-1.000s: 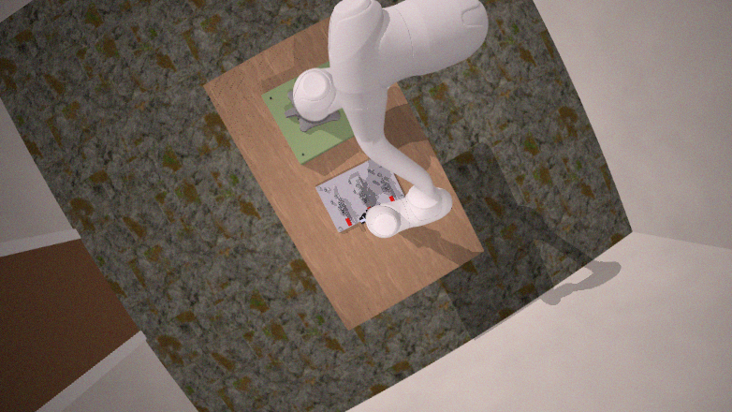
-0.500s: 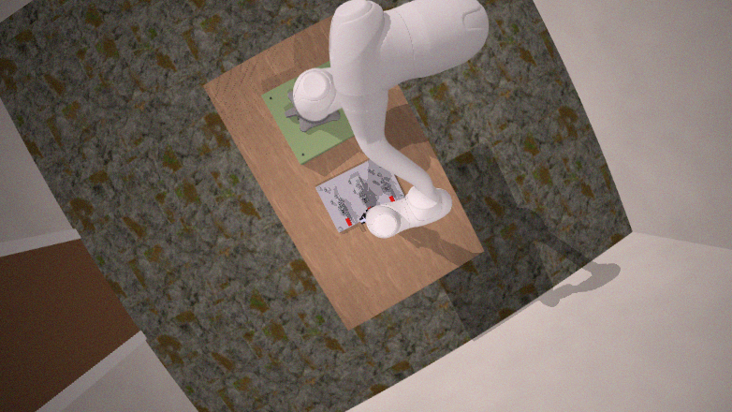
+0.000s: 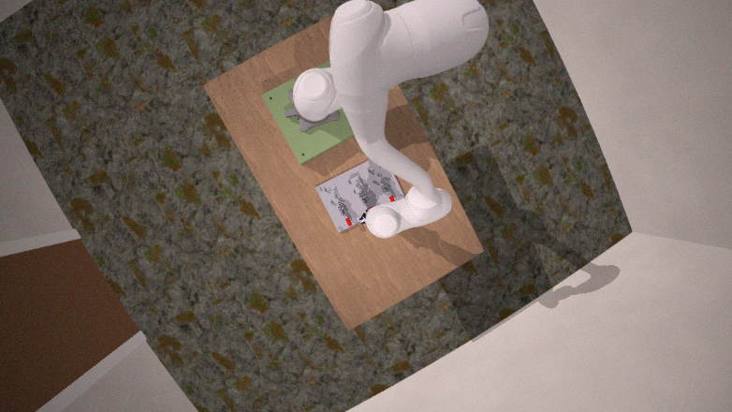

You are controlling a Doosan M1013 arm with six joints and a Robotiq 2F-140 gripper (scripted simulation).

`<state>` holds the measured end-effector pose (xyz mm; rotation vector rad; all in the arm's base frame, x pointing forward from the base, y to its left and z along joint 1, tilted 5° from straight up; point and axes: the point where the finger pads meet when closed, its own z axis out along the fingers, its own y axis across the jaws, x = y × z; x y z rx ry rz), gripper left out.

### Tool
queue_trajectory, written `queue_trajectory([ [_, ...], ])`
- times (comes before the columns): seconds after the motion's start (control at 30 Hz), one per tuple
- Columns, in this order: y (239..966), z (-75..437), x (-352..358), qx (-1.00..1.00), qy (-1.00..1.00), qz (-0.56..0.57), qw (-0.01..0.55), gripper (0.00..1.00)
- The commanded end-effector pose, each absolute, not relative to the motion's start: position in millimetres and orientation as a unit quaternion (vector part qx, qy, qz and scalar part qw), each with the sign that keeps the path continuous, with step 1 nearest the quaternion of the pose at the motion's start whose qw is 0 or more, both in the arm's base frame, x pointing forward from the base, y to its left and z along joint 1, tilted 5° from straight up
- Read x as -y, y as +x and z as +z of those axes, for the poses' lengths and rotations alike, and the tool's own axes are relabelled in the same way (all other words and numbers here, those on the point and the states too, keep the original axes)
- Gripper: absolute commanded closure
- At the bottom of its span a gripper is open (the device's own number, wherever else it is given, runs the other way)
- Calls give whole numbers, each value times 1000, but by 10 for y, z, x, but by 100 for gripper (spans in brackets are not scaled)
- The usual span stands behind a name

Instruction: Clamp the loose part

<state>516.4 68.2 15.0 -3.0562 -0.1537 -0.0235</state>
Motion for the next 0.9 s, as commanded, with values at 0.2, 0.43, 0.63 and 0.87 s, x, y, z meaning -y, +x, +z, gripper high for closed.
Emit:
queue_trajectory([
  [0.2,5154,127,-714,52,-998,-6,41,90],
  [0.43,5154,127,-714,52,-998,-6,41,65],
  [0.63,5154,127,-714,52,-998,-6,41,65],
  [0.87,5154,127,-714,52,-998,-6,41,65],
])
